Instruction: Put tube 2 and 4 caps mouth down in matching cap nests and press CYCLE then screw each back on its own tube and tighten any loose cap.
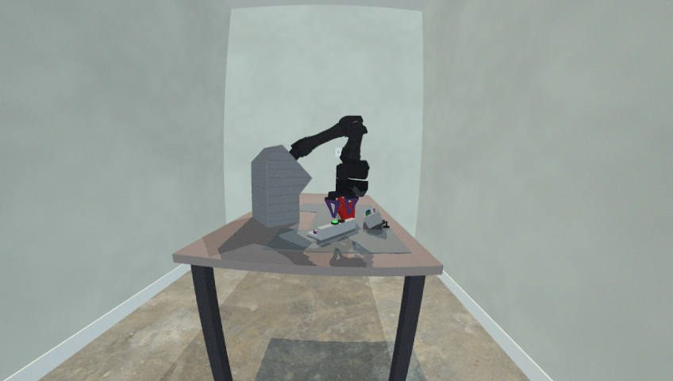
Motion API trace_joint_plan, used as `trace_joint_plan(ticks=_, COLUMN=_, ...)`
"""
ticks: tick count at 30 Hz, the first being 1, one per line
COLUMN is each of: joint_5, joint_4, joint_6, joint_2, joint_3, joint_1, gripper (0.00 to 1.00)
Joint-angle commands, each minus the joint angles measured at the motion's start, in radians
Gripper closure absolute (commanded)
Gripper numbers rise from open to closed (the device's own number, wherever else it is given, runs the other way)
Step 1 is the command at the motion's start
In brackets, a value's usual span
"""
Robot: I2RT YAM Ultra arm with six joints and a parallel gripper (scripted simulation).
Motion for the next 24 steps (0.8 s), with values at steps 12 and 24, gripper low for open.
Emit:
trace_joint_plan(ticks=12, joint_5=-0.003, joint_4=-0.005, joint_6=-0.01, joint_2=-0.037, joint_3=-0.026, joint_1=-0.017, gripper=0.53)
trace_joint_plan(ticks=24, joint_5=-0.011, joint_4=-0.129, joint_6=-0.112, joint_2=-0.334, joint_3=-0.268, joint_1=-0.092, gripper=0.53)
